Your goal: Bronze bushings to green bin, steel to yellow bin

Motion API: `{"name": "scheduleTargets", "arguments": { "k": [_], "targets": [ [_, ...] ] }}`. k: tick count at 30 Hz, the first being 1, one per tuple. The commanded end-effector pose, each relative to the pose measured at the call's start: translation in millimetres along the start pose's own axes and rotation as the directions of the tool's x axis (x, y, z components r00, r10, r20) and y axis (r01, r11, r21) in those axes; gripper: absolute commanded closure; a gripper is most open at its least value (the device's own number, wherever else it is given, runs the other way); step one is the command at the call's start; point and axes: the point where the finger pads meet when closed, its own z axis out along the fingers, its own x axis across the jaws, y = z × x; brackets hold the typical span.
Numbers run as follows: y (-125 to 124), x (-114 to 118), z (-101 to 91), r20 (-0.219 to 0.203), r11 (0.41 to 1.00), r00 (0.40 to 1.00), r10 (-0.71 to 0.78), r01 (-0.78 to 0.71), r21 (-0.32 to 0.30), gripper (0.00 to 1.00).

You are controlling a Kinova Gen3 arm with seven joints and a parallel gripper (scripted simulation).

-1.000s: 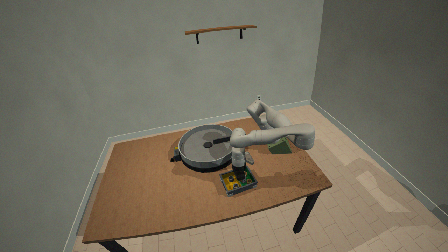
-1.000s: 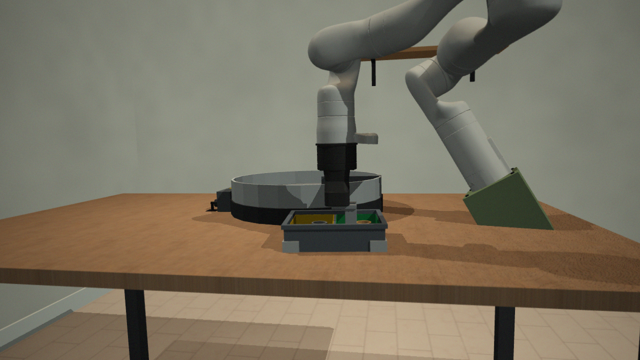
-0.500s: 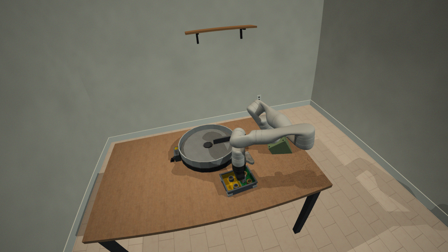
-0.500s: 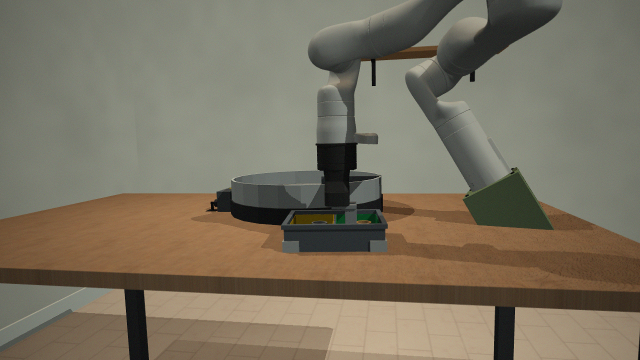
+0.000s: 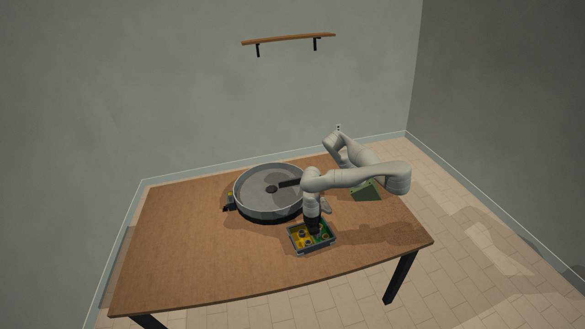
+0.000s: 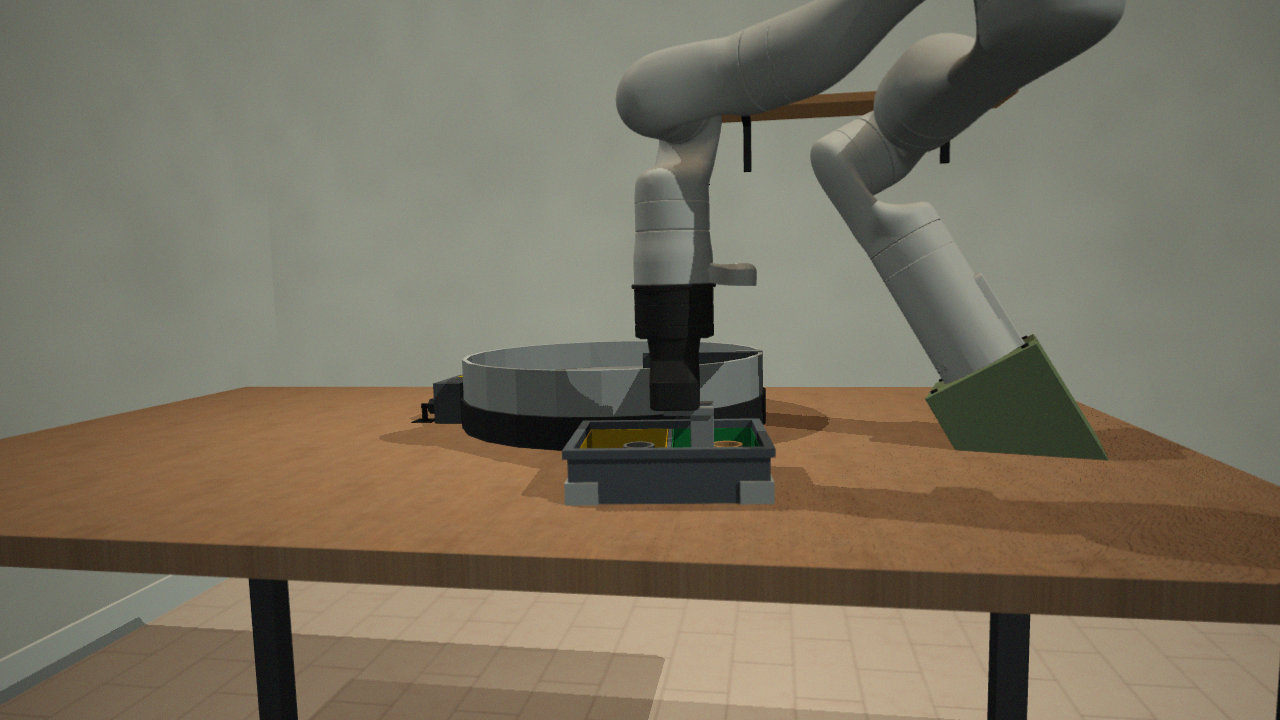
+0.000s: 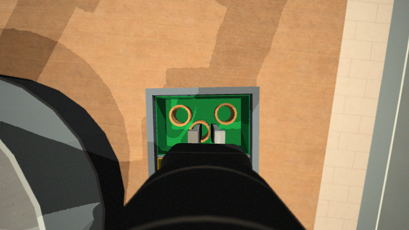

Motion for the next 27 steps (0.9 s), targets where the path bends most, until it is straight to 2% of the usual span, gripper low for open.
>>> {"name": "scheduleTargets", "arguments": {
  "k": [1,27],
  "targets": [
    [0.1,1.7,-2.3,-0.004,1.000,1.000,-0.002,0.002,-0.002,0.58],
    [-0.1,1.8,-9.3,-0.004,1.000,1.000,-0.002,0.002,-0.002,0.58]
  ]
}}
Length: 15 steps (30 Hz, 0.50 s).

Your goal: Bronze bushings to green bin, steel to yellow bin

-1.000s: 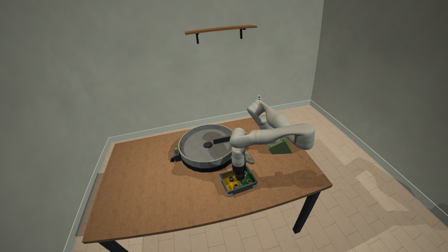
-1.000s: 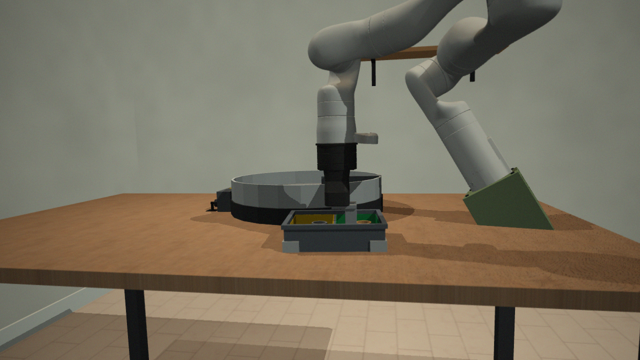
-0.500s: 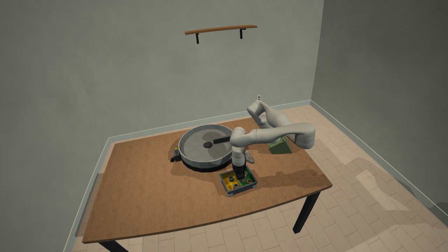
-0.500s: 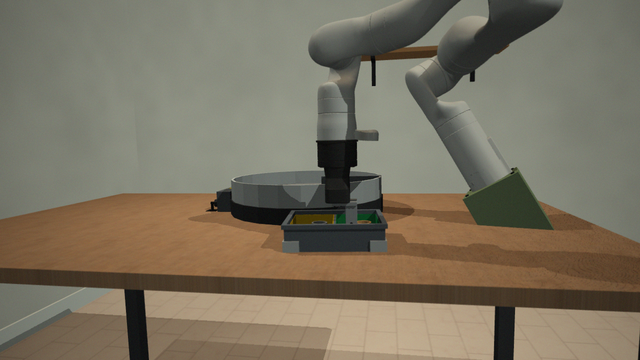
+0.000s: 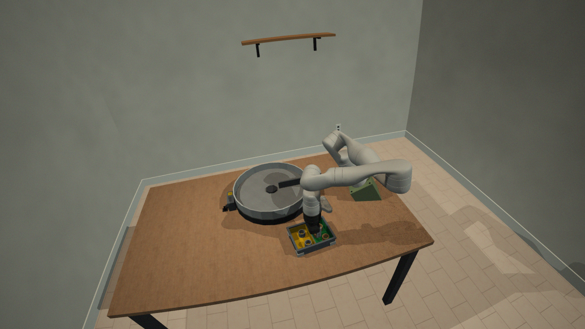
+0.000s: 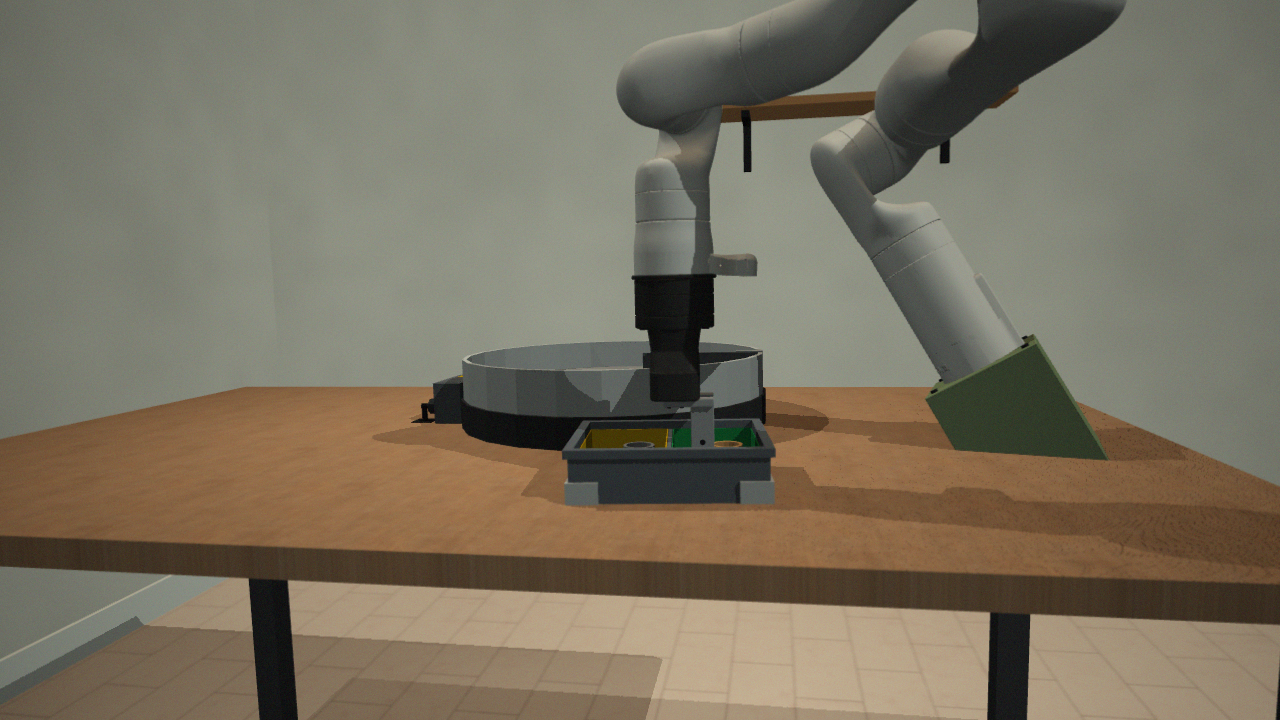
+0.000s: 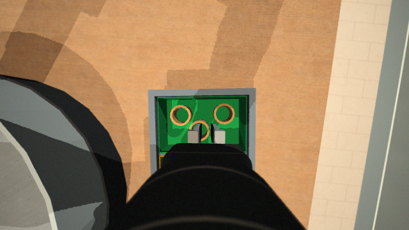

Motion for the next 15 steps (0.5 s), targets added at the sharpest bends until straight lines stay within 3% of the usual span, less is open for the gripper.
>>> {"name": "scheduleTargets", "arguments": {
  "k": [1,15],
  "targets": [
    [0.2,0.7,-0.7,-0.002,1.000,1.000,0.000,0.000,-0.001,0.58],
    [0.2,0.7,-4.9,-0.002,1.000,1.000,0.000,0.000,-0.001,0.58]
  ]
}}
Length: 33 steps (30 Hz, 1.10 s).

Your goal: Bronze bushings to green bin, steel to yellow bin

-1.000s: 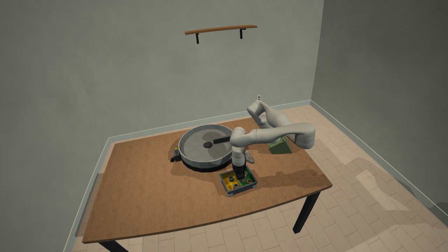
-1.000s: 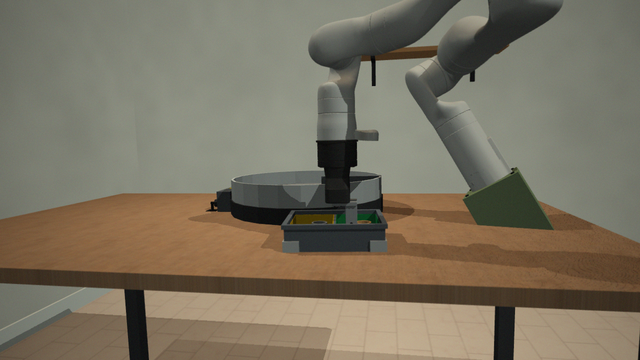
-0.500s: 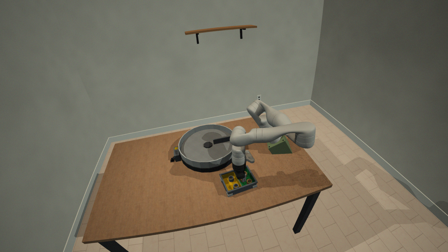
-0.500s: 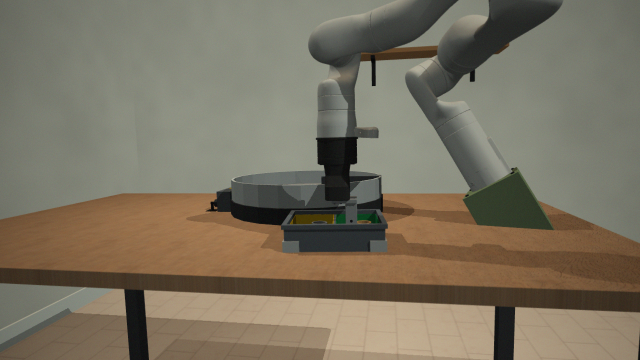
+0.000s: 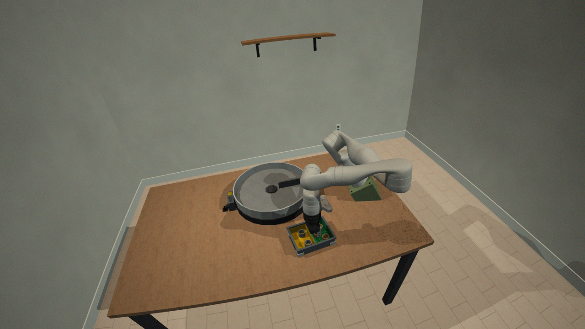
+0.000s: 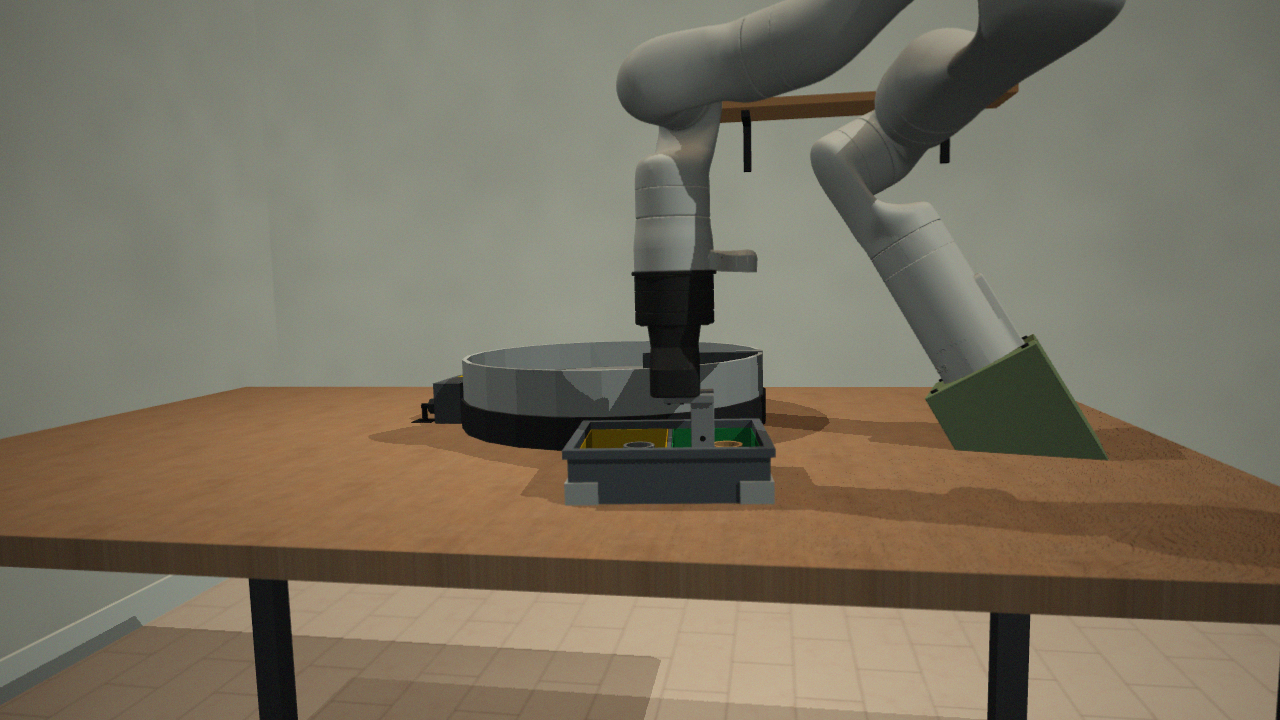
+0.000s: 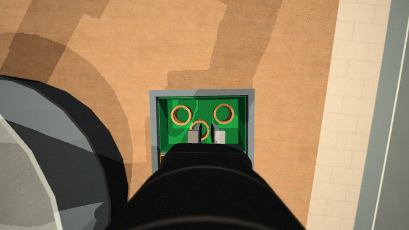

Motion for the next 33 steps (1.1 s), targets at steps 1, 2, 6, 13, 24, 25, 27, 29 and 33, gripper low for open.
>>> {"name": "scheduleTargets", "arguments": {
  "k": [1,2,6,13,24,25,27,29,33],
  "targets": [
    [0.3,0.7,-2.0,-0.002,1.000,1.000,0.000,0.000,-0.001,0.58],
    [0.3,0.8,-2.6,-0.002,1.000,1.000,0.000,0.000,-0.001,0.58],
    [0.3,0.8,-3.2,-0.002,1.000,1.000,0.000,0.000,-0.001,0.58],
    [0.3,0.7,-4.3,-0.002,1.000,1.000,0.000,0.000,-0.001,0.58],
    [0.3,0.7,-9.2,-0.002,1.000,1.000,0.000,0.000,-0.001,0.58],
    [0.3,0.7,-9.2,-0.002,1.000,1.000,0.000,0.000,-0.001,0.58],
    [0.3,0.7,-9.2,-0.002,1.000,1.000,0.000,0.000,-0.001,0.58],
    [0.3,0.7,-9.2,-0.002,1.000,1.000,0.000,0.000,-0.001,0.58],
    [0.3,0.7,-10.9,-0.002,1.000,1.000,0.000,0.000,-0.001,0.58]
  ]
}}
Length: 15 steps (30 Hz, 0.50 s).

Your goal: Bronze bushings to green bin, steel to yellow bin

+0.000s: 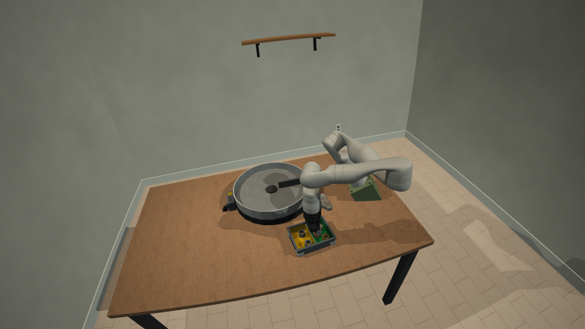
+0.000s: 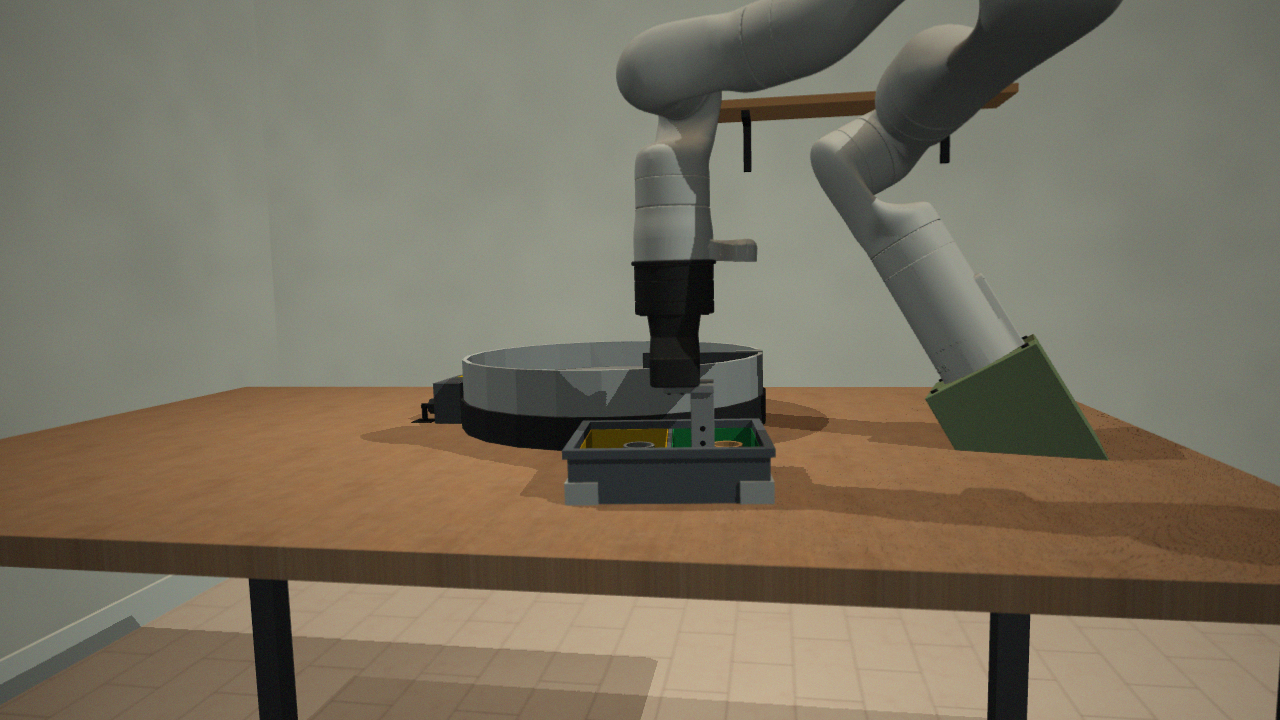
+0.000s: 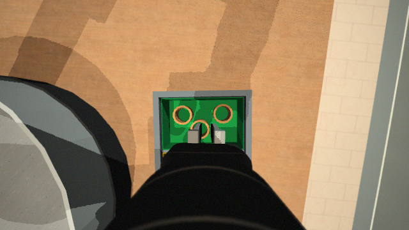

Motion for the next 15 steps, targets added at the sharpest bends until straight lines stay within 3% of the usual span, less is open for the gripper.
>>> {"name": "scheduleTargets", "arguments": {
  "k": [1,15],
  "targets": [
    [0.3,0.8,-2.1,-0.003,1.000,1.000,0.000,0.000,-0.001,0.58],
    [0.3,0.9,-5.7,-0.003,1.000,1.000,0.000,0.000,-0.001,0.58]
  ]
}}
